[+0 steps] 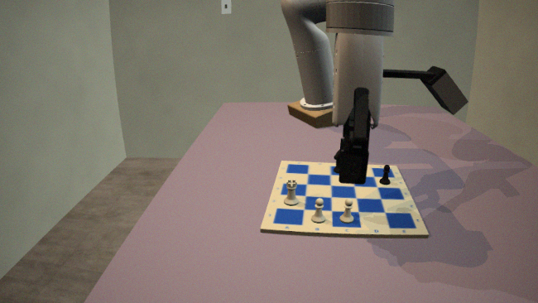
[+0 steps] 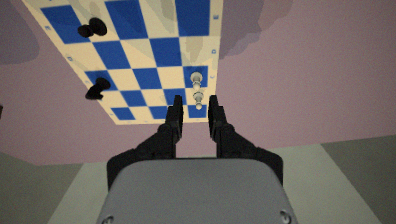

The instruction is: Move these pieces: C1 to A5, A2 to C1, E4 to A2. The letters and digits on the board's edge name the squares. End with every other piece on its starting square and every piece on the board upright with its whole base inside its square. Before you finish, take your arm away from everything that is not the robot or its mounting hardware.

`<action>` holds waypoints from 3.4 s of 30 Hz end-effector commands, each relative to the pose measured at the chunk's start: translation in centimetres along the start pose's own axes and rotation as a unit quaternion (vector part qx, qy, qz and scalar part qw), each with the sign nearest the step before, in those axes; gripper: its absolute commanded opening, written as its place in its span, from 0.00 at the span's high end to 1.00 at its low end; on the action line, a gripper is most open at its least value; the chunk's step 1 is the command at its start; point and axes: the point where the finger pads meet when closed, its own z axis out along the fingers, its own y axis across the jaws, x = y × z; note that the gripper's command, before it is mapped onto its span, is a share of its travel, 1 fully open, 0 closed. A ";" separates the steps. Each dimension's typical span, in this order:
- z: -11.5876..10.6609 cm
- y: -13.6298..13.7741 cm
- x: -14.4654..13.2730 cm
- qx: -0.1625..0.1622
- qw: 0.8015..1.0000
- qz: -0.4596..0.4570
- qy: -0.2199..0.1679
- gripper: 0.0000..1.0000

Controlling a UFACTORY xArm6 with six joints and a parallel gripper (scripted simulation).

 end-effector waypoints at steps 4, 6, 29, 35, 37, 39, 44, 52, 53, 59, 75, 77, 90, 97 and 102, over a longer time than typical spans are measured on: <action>0.6 0.2 0.0 -0.002 1.000 0.000 0.001 0.66; 0.9 0.2 0.0 -0.002 1.000 0.000 0.000 0.66; 2.6 0.2 0.1 -0.002 1.000 0.000 0.001 0.66; 2.6 0.2 0.1 -0.002 1.000 0.000 0.001 0.66; 2.6 0.2 0.1 -0.002 1.000 0.000 0.001 0.66; 2.6 0.2 0.1 -0.002 1.000 0.000 0.001 0.66; 2.6 0.2 0.1 -0.002 1.000 0.000 0.001 0.66; 2.6 0.2 0.1 -0.002 1.000 0.000 0.001 0.66; 2.6 0.2 0.1 -0.002 1.000 0.000 0.001 0.66; 2.6 0.2 0.1 -0.002 1.000 0.000 0.001 0.66; 2.6 0.2 0.1 -0.002 1.000 0.000 0.001 0.66; 2.6 0.3 0.1 -0.002 1.000 0.000 0.001 0.66; 2.6 0.3 0.1 -0.002 1.000 0.000 0.001 0.66; 2.6 0.3 0.1 -0.002 1.000 0.000 0.001 0.66; 2.6 0.3 0.1 -0.002 1.000 0.000 0.001 0.66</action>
